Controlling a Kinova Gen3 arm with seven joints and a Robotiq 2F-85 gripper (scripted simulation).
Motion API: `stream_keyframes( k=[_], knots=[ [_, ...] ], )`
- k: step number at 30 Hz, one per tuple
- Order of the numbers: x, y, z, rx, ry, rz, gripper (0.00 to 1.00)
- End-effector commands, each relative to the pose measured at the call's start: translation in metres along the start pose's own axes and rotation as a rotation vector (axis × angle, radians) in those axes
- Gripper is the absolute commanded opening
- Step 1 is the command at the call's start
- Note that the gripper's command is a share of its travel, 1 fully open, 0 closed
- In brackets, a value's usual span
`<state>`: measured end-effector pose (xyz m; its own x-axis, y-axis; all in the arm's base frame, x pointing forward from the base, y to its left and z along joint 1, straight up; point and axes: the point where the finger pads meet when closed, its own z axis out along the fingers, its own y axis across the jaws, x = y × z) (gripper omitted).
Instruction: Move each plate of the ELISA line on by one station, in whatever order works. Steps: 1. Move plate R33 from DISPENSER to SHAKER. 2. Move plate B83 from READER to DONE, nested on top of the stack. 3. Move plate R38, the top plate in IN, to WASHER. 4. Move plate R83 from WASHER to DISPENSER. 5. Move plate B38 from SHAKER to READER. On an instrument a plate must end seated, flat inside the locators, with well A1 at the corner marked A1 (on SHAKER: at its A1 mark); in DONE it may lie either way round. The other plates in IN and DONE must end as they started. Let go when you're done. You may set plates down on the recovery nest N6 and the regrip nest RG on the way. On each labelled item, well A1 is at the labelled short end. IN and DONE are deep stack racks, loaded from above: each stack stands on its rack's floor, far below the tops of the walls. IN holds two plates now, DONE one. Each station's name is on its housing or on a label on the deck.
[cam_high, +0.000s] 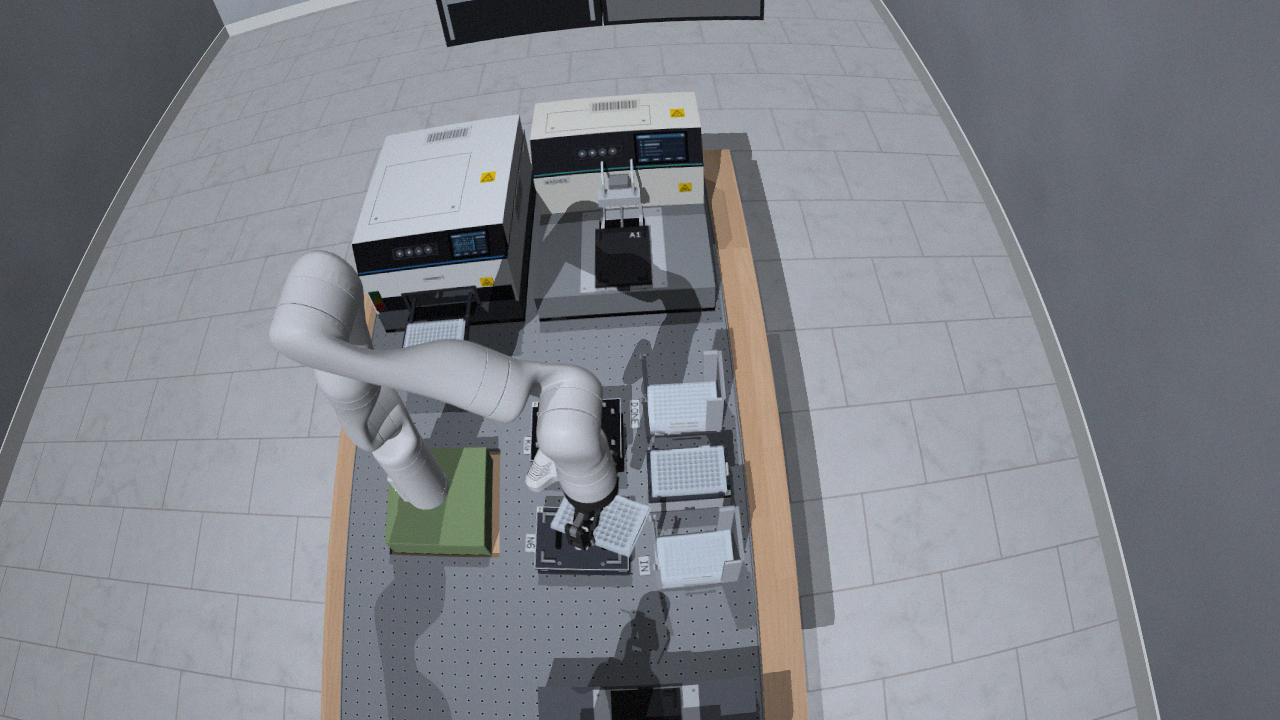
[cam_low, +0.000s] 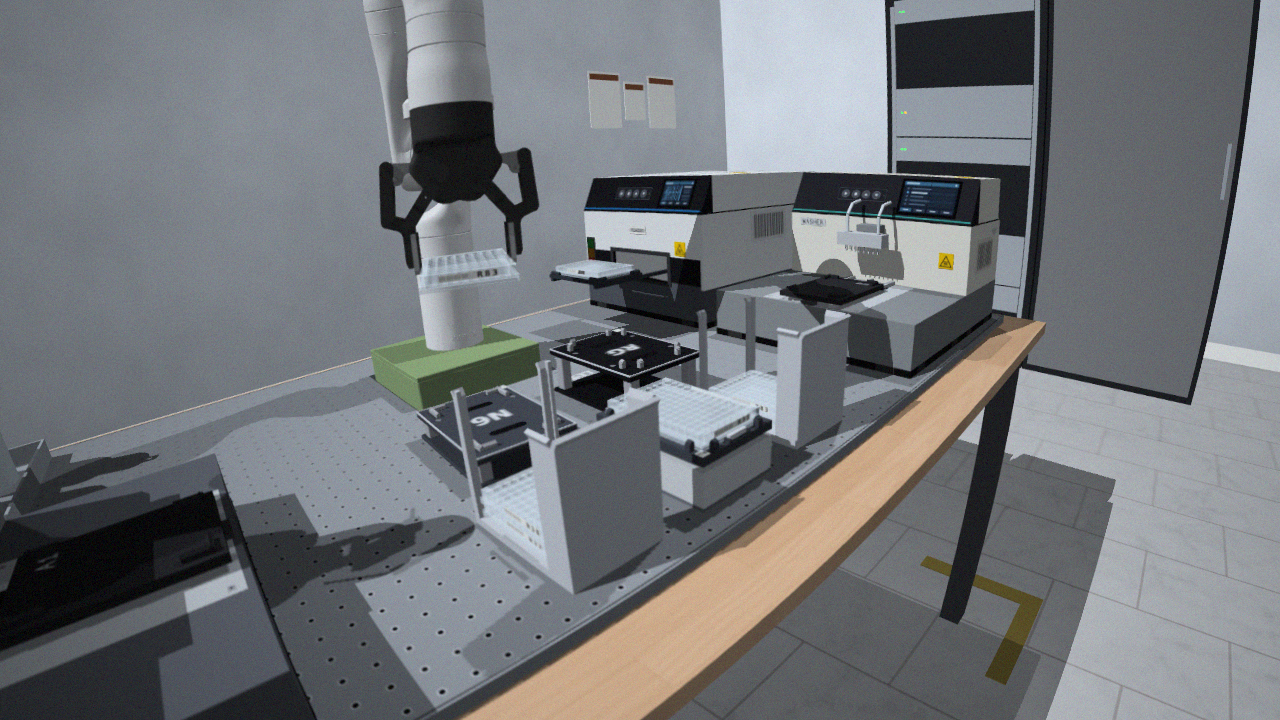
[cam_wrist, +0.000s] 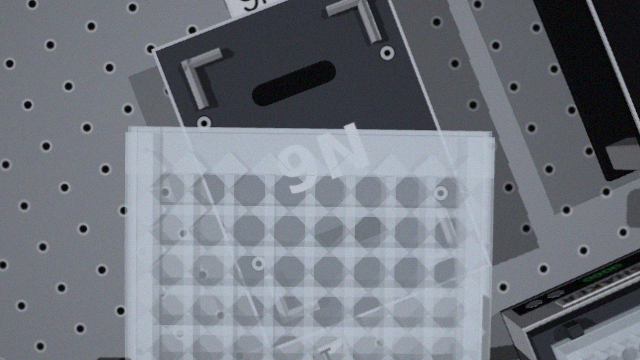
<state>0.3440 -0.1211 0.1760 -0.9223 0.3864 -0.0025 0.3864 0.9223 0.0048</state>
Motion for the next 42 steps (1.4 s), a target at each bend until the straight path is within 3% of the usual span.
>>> stream_keyframes(
  k=[1, 42],
  knots=[
    [-0.005, -0.01, 0.0, -0.004, 0.006, 0.053, 0.94],
    [-0.064, -0.117, 0.001, -0.005, 0.006, 0.444, 0.94]
  ],
)
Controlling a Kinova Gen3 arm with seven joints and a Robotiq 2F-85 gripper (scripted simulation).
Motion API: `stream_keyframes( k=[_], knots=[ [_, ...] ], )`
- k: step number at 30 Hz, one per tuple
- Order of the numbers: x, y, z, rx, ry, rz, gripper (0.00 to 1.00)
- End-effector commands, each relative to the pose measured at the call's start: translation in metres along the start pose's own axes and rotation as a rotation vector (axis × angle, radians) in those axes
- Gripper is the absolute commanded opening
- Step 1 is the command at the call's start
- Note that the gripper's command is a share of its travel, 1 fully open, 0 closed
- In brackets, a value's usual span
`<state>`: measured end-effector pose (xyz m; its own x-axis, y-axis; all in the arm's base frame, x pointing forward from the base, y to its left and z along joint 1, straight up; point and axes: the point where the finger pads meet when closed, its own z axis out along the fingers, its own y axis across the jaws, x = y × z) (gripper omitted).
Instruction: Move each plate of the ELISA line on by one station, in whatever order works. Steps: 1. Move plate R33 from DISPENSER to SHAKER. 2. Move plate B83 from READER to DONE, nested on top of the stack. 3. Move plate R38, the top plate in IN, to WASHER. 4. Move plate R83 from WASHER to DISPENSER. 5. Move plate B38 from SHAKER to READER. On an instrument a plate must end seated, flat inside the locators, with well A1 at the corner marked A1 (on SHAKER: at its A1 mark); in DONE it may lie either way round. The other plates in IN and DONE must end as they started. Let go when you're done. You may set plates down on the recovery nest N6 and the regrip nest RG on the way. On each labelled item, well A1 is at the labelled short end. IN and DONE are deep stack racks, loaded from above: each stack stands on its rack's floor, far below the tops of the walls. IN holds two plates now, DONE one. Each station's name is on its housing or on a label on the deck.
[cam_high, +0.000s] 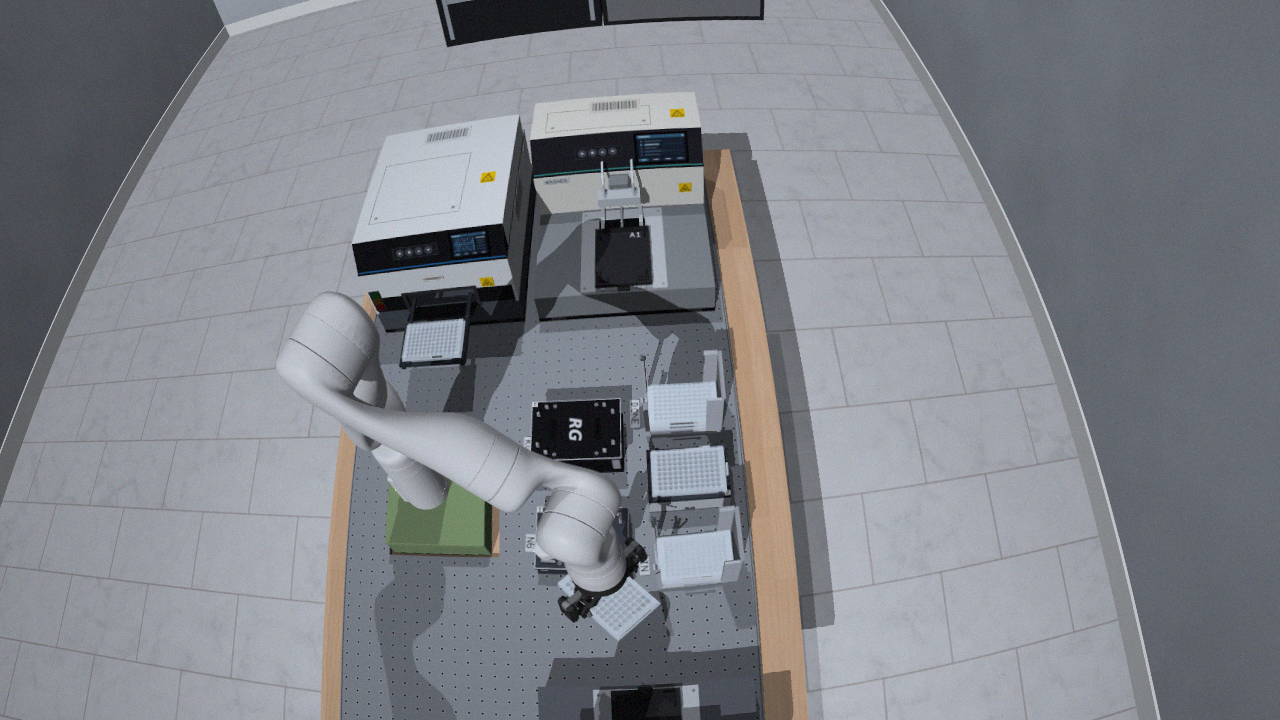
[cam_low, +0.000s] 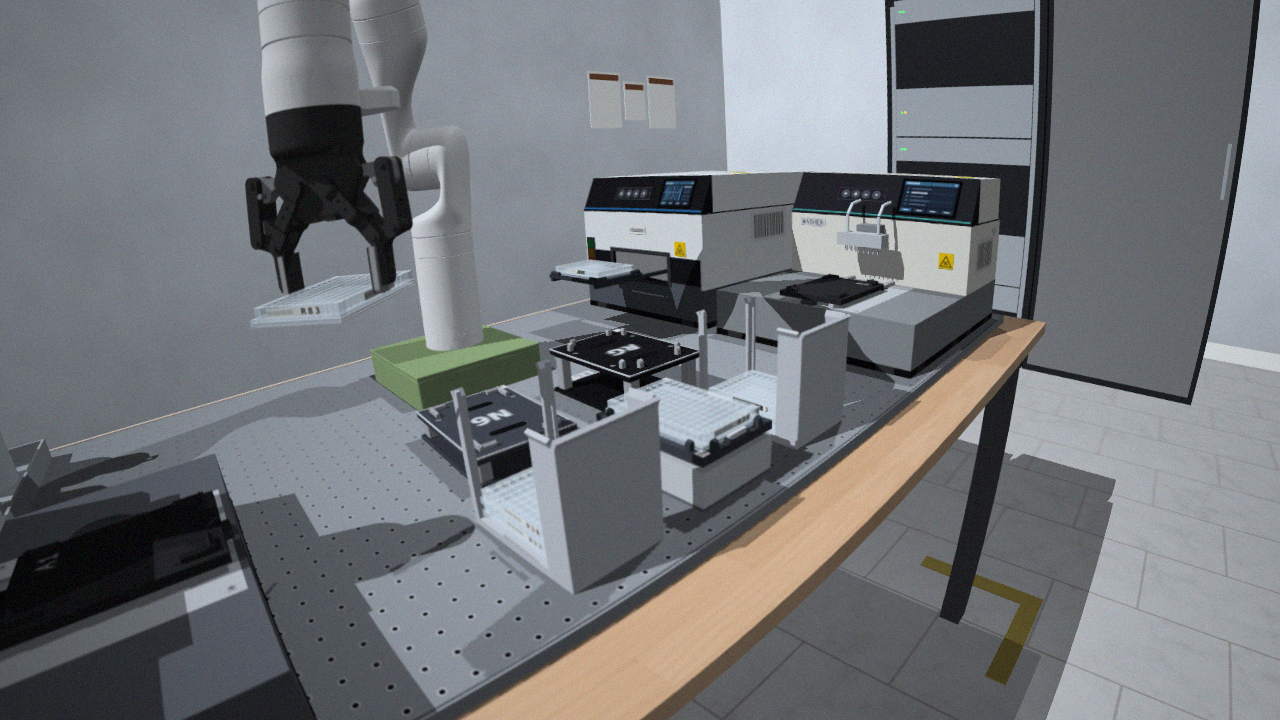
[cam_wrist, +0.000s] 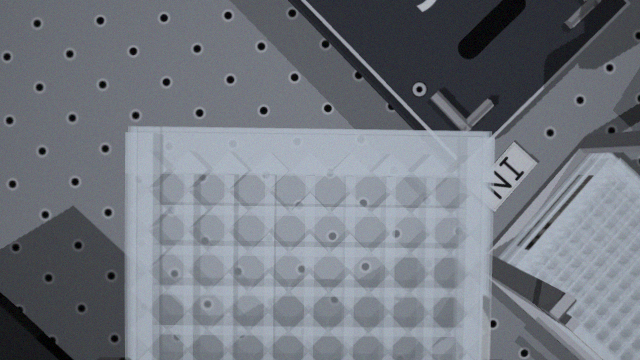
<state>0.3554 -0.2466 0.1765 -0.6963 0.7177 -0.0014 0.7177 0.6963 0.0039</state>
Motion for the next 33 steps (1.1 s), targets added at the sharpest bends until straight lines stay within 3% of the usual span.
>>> stream_keyframes(
  k=[1, 17, 33],
  knots=[
    [-0.01, -0.002, 0.002, -0.005, 0.008, 0.05, 0.94],
    [-0.054, -0.012, 0.002, -0.003, 0.008, 0.195, 0.94],
    [-0.092, -0.04, 0.002, -0.005, 0.009, 0.364, 0.94]
  ],
)
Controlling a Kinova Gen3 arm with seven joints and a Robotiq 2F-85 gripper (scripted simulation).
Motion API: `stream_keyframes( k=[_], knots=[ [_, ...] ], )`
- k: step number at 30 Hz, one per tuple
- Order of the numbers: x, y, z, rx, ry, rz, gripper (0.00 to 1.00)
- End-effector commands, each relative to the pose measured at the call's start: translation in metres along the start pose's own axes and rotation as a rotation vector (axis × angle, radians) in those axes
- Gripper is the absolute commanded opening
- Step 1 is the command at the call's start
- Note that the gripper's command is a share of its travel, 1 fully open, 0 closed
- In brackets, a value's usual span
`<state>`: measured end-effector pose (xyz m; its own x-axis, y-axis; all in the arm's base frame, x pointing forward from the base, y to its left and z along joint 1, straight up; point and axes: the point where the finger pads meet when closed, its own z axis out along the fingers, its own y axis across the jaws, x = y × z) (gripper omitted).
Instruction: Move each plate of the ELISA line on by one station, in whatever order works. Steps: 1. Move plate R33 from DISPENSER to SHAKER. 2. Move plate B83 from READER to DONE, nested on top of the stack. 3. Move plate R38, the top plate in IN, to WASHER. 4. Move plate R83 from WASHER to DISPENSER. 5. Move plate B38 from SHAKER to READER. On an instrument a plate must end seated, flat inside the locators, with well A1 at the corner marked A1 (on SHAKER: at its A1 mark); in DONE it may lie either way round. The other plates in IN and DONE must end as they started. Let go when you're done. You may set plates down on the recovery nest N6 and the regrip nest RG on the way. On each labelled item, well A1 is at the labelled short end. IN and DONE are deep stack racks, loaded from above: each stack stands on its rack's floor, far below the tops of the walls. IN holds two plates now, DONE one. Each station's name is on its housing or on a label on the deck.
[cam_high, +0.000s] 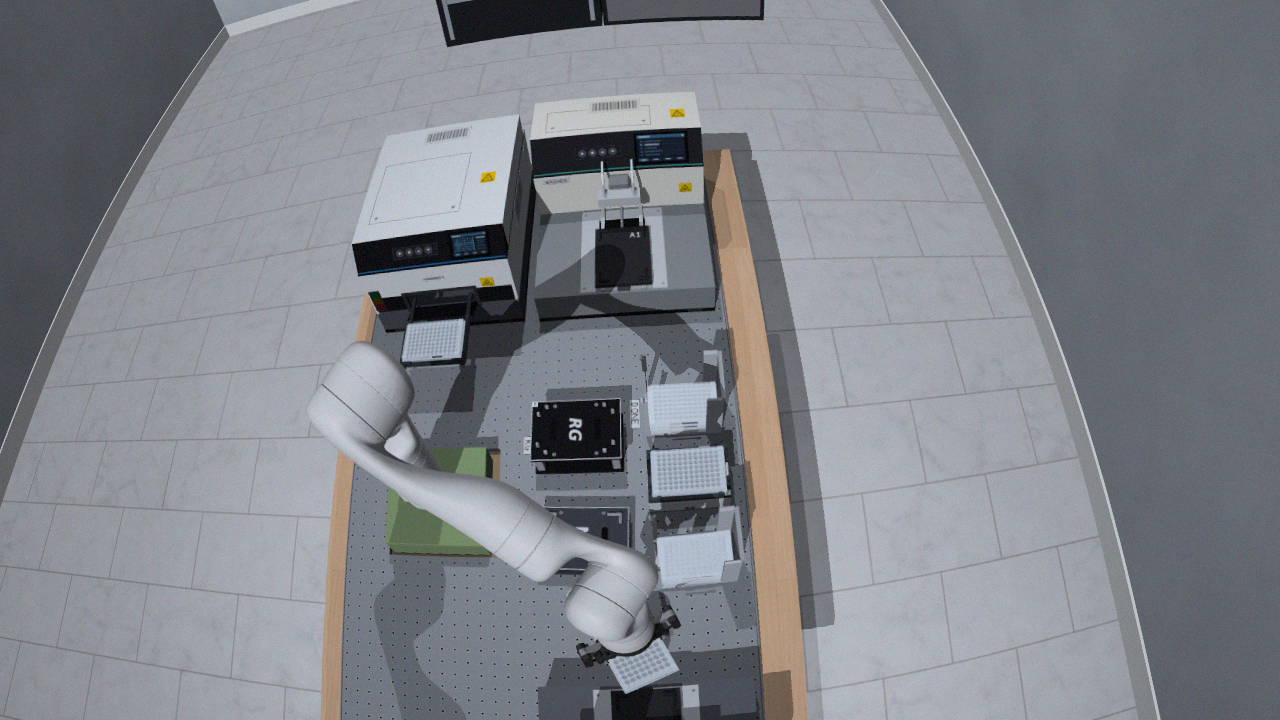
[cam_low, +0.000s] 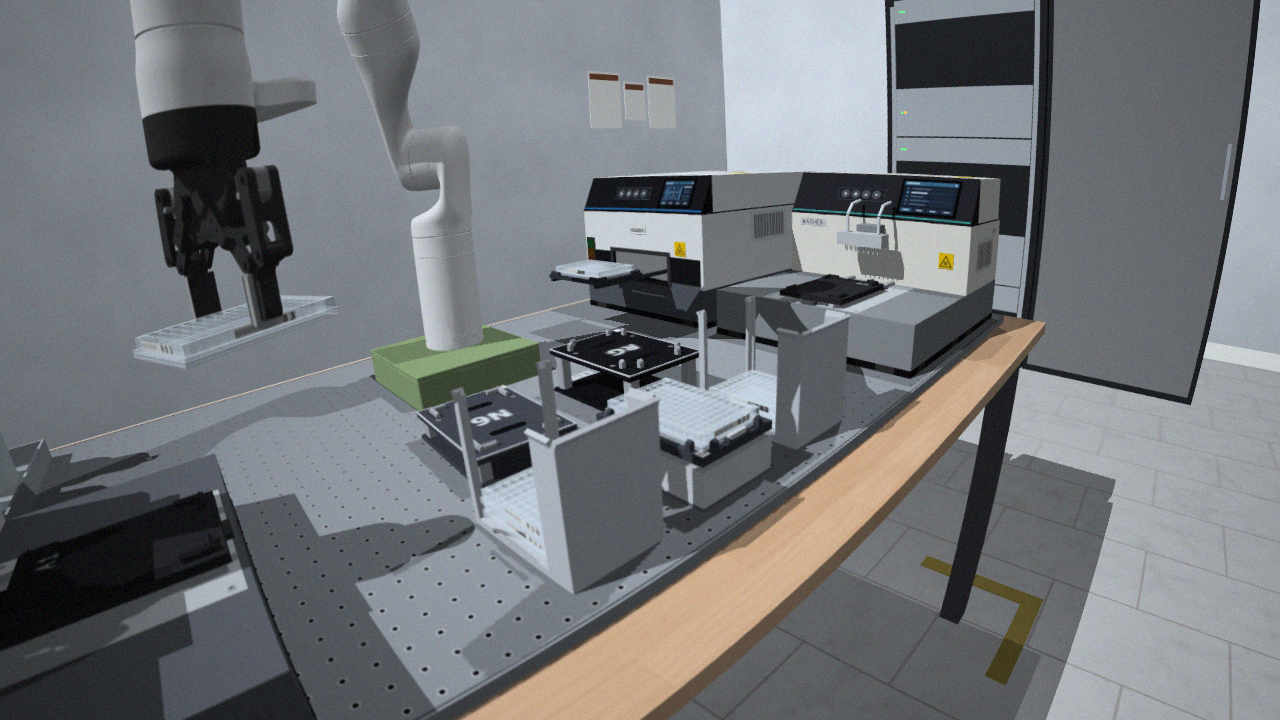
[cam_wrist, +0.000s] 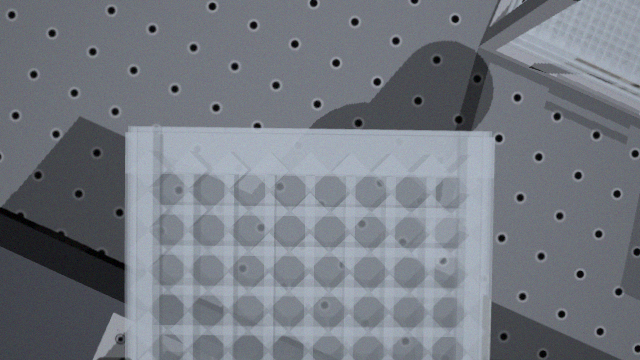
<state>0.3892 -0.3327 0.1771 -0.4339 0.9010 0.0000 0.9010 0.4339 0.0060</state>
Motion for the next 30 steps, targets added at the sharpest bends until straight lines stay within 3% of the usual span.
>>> stream_keyframes(
  k=[1, 30],
  knots=[
    [-0.011, -0.003, 0.002, -0.001, 0.009, 0.054, 0.94],
    [-0.088, -0.032, 0.003, -0.001, 0.009, 0.328, 0.94]
  ],
)
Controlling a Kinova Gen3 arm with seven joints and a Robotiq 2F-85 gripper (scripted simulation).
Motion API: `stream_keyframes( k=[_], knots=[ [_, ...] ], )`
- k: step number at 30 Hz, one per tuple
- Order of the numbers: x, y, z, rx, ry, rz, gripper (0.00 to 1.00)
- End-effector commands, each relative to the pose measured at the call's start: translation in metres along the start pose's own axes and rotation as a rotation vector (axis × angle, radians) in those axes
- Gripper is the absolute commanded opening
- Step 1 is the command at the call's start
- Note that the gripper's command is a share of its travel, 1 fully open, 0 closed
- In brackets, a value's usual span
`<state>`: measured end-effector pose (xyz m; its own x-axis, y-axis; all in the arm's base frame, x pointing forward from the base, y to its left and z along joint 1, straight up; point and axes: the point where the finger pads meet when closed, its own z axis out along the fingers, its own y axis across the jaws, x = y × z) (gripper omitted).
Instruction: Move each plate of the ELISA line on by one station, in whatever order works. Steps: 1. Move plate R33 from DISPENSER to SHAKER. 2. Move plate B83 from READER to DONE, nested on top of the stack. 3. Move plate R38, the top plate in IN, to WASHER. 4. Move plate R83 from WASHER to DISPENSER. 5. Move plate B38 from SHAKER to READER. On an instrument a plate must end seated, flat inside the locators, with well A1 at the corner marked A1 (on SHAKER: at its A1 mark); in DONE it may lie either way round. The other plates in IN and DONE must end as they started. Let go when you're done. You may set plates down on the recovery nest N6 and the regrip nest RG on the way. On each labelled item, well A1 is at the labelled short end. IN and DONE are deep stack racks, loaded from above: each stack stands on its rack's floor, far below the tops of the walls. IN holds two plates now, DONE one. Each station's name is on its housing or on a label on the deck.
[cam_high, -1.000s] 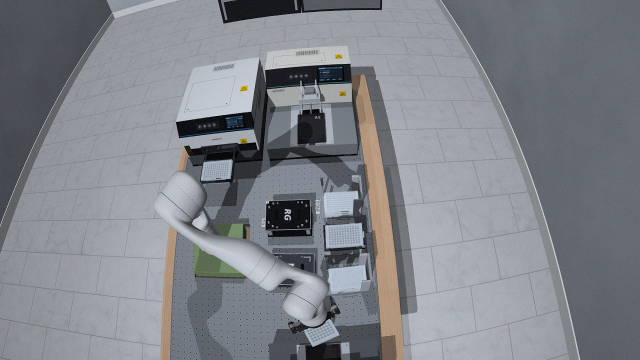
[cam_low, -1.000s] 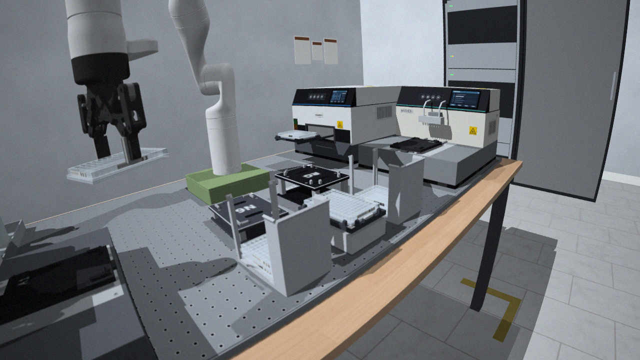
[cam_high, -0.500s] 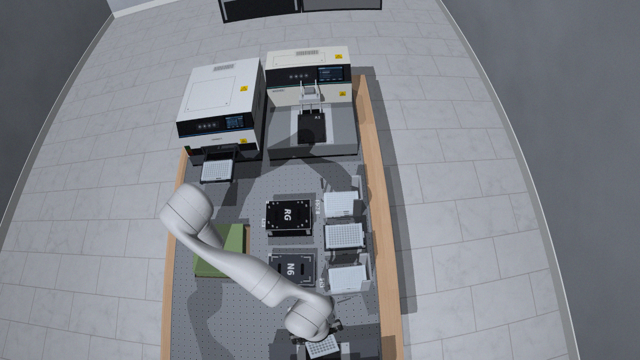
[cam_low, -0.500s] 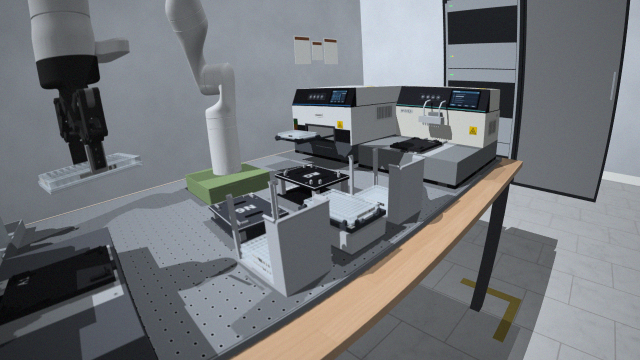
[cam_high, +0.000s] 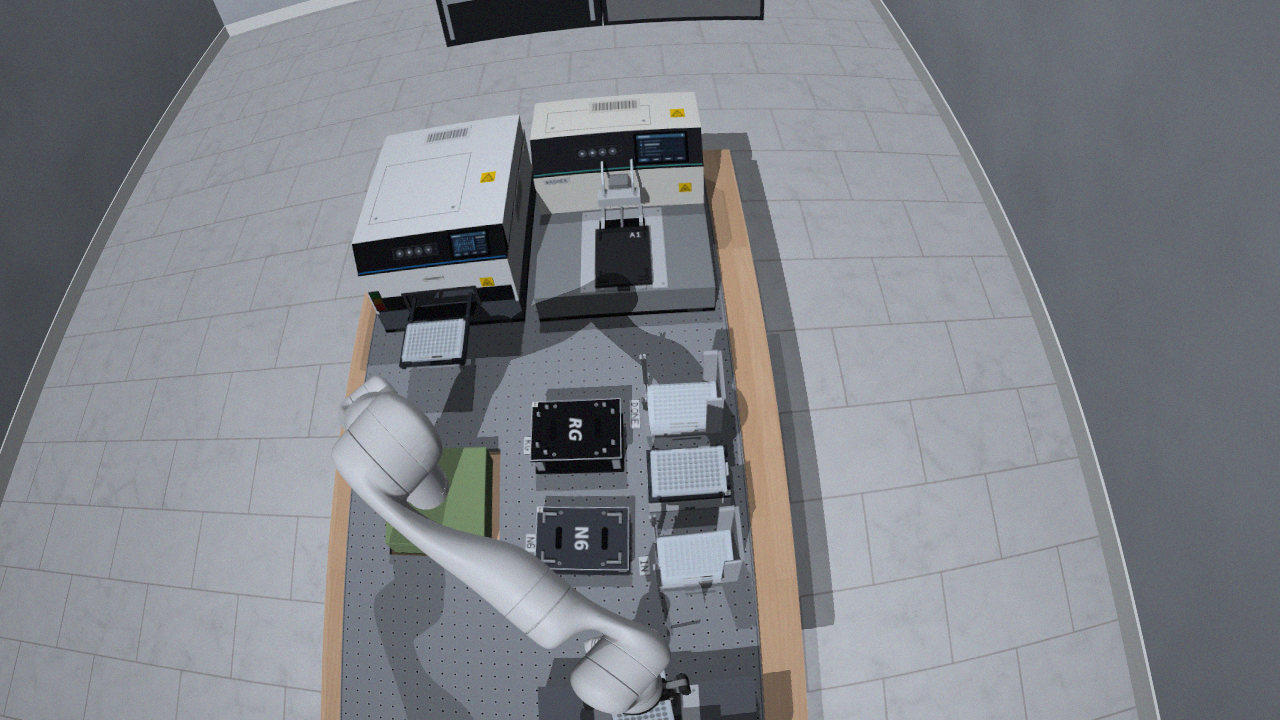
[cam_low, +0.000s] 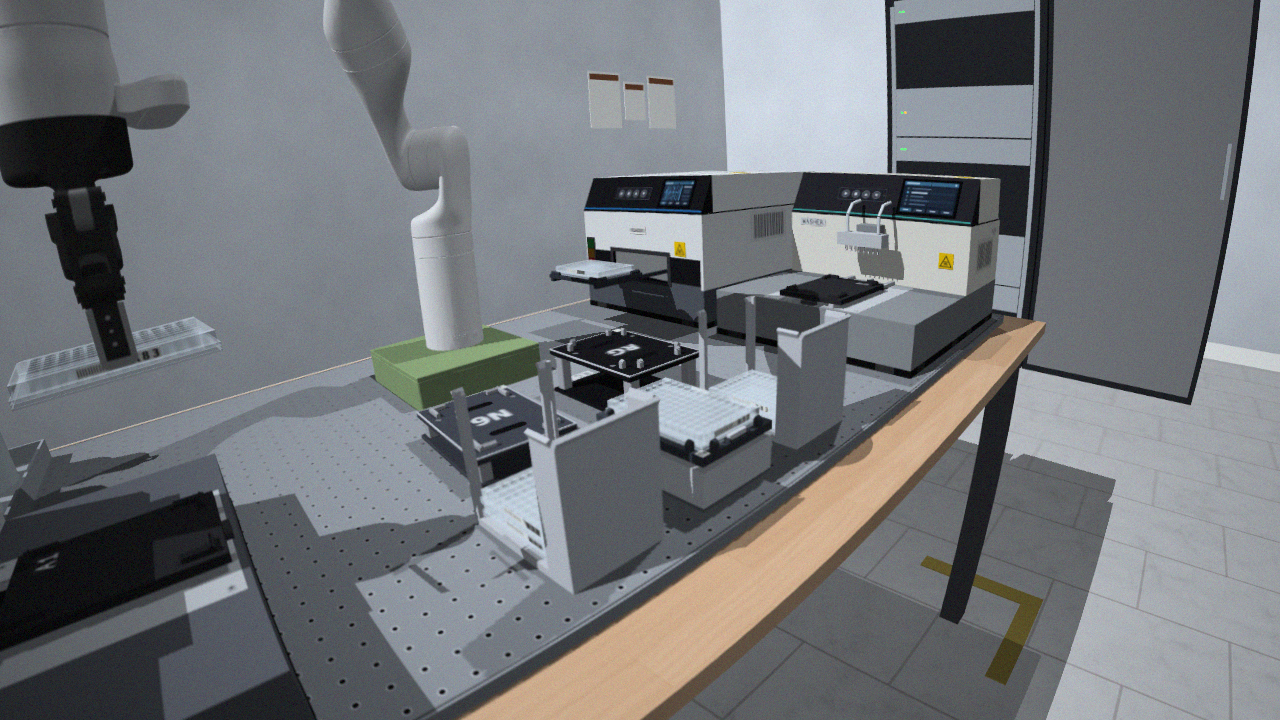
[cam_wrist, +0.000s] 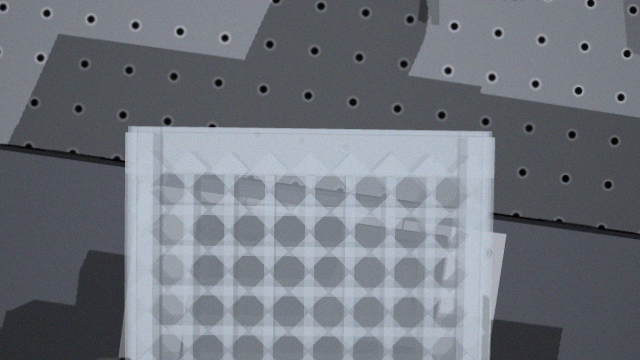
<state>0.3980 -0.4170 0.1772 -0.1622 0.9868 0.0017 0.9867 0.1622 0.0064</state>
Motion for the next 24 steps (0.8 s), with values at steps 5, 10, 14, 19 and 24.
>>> stream_keyframes(
  k=[5, 10, 14, 19, 24],
  knots=[
    [-0.025, -0.003, 0.003, 0.001, 0.009, 0.101, 0.94],
    [-0.035, -0.003, 0.003, 0.001, 0.009, 0.135, 0.94],
    [-0.046, -0.005, 0.003, 0.003, 0.007, 0.129, 0.94],
    [-0.046, -0.003, 0.003, 0.002, 0.003, 0.127, 0.94],
    [-0.046, -0.002, 0.002, 0.0, 0.001, 0.129, 0.94]
  ],
)
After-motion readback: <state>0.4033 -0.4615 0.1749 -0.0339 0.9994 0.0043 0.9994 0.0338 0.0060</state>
